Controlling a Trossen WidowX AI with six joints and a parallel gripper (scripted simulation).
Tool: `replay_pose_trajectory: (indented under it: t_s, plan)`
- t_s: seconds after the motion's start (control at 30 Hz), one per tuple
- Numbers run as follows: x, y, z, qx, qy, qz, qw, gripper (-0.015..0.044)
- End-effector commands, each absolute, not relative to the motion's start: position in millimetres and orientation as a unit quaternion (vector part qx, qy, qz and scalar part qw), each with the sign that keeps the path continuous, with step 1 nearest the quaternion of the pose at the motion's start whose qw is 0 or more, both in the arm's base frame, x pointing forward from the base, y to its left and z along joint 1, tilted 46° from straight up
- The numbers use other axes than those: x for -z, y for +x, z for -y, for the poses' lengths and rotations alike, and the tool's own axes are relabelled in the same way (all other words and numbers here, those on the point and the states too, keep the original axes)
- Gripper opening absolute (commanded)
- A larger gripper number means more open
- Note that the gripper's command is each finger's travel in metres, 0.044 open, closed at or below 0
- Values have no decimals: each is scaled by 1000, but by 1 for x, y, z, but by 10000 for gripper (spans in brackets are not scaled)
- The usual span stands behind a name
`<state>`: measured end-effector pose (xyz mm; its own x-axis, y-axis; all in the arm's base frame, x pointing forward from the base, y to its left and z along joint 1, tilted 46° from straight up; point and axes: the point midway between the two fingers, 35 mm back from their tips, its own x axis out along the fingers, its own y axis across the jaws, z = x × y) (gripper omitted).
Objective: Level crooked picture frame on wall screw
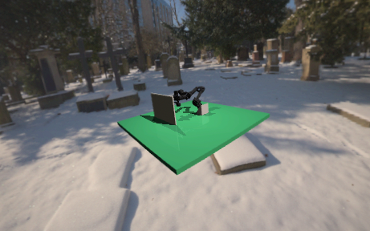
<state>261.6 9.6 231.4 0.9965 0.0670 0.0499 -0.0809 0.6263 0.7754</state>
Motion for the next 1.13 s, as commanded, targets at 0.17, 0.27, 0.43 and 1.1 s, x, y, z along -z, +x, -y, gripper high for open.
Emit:
replay_pose_trajectory:
  t_s: [0.17,0.27,0.43,1.1]
  plan:
    - [-260,236,-41,-41,434,3,900,260]
    - [-268,224,-47,-40,435,0,899,260]
    - [-267,224,-47,-41,436,0,899,260]
    - [-268,223,-47,-40,435,0,899,260]
